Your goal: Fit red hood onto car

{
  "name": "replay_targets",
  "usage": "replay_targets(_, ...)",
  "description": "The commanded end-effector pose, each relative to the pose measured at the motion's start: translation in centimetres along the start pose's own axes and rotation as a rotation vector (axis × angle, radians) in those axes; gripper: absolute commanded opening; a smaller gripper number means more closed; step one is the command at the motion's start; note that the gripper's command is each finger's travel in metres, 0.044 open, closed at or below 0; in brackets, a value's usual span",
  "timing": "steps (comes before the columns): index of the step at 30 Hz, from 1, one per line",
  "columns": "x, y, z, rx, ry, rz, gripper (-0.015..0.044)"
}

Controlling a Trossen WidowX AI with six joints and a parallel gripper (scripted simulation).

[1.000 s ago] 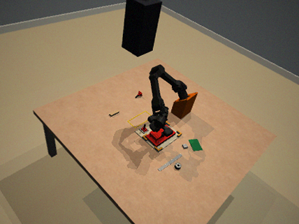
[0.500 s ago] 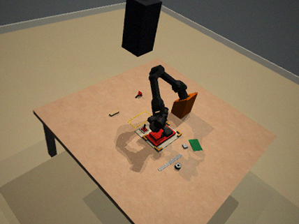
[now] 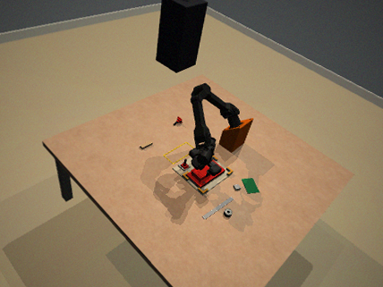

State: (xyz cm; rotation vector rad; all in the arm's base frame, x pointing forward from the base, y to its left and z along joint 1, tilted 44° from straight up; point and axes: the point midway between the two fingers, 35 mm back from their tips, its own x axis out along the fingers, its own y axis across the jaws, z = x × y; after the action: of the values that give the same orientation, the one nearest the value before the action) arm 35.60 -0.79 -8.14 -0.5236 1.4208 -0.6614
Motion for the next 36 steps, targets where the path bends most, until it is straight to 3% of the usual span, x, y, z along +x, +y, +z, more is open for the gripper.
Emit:
replay_targets(1, 0.03, 0.01, -0.06, 0.0, 0.004, -0.004, 0.0)
replay_targets(36, -0.31, 0.06, -0.06, -0.006, 0.001, -0.004, 0.0)
